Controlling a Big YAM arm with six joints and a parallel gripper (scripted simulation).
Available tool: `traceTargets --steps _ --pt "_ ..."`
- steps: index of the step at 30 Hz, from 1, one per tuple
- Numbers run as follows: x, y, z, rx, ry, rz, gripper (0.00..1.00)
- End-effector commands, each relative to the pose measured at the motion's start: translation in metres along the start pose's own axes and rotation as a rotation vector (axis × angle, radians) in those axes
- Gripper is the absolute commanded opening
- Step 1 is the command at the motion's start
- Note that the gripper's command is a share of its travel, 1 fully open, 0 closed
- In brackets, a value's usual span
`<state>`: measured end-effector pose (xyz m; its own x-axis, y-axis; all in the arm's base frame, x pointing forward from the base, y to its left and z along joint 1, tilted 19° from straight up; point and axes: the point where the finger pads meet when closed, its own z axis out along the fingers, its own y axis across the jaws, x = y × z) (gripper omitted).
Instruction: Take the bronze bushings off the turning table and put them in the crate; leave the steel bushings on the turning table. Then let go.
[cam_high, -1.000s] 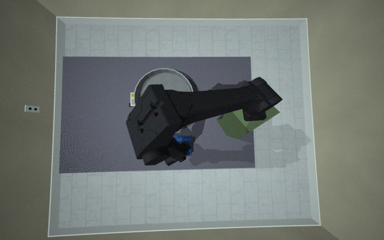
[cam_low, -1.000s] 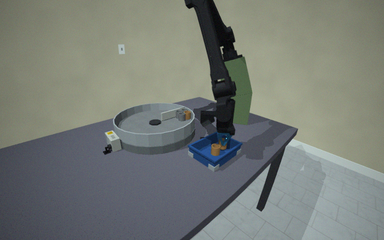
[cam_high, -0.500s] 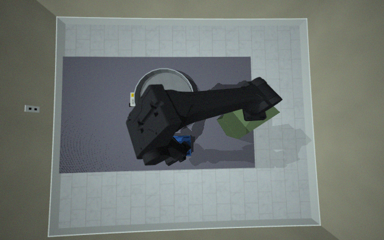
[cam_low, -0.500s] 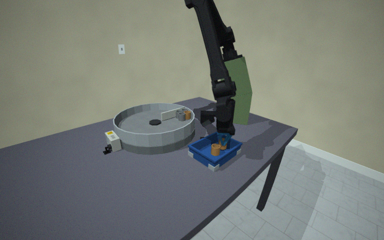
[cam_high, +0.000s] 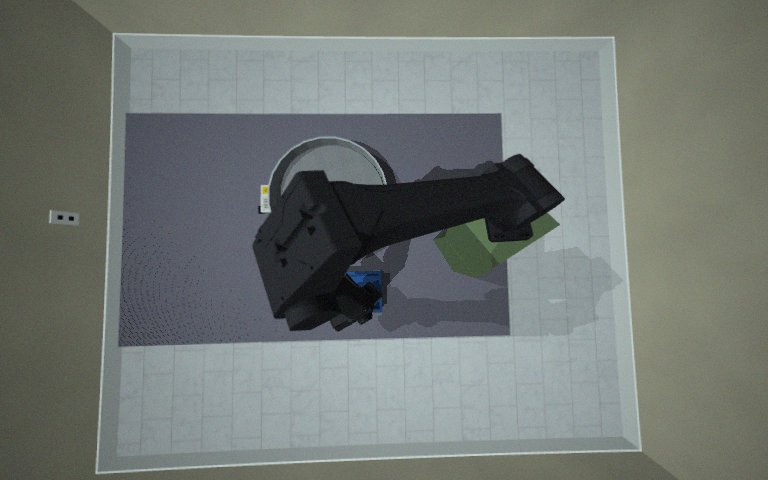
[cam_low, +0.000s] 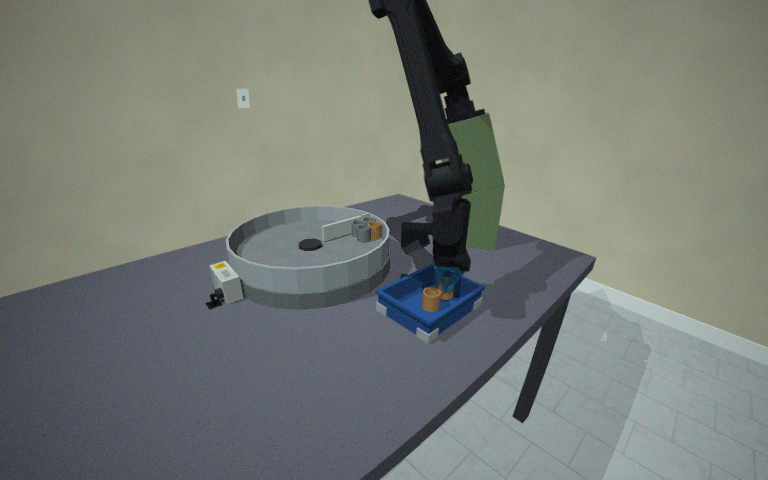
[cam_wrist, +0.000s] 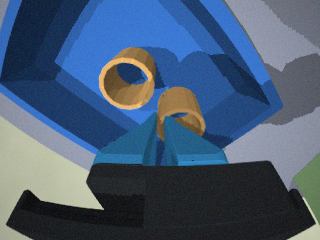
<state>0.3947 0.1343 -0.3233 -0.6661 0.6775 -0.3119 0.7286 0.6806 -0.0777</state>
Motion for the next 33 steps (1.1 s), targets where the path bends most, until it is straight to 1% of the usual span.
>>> traceTargets --steps 1,4,5,11,15,33 --pt "-0.0049 0.0071 0.0046 -0.014 -0.006 0.003 0.0" --pt "-0.0042 0.0069 0.0048 -0.012 -0.006 0.001 0.0" --pt "-0.0082 0.0153 -0.0031 -0.031 -0.012 0.006 0.0" --pt "-0.0045 0.0062 0.0068 -0.011 -0.005 0.003 0.0" --pt "-0.0065 0.0105 0.0027 -0.021 -0.008 0.004 0.0" --pt "-0.0063 0.01 0.0027 -0.019 -0.008 0.004 0.0"
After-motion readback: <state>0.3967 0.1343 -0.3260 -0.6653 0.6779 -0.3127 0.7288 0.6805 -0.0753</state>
